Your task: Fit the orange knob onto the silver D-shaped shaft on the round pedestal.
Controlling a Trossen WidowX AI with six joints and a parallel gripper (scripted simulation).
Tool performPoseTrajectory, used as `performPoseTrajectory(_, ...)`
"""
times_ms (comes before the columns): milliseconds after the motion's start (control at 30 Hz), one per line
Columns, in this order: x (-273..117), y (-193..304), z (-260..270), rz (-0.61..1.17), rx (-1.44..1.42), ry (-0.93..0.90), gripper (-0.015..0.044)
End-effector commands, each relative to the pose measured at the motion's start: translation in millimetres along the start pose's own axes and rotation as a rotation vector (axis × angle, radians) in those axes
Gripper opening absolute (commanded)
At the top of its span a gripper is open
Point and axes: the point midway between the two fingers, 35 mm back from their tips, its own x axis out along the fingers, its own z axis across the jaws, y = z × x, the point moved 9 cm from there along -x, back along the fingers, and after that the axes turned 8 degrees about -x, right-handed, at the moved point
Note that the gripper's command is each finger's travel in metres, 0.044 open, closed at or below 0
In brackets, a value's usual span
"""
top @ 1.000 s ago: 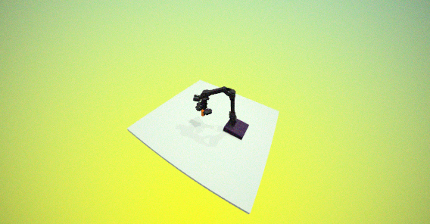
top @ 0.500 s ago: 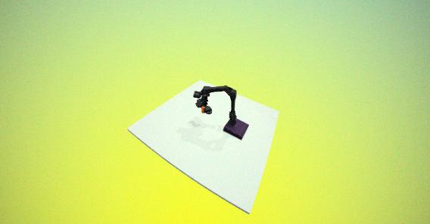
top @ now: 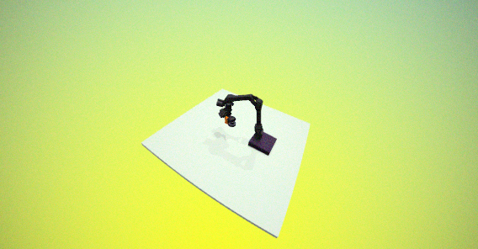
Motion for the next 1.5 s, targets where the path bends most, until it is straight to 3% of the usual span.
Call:
performPoseTrajectory(0, 3, 10, -7, 0.004, -0.001, 0.006, 0.0)
performPoseTrajectory(1467, 40, 123, -52, 0.013, -0.029, 0.009, 0.0)
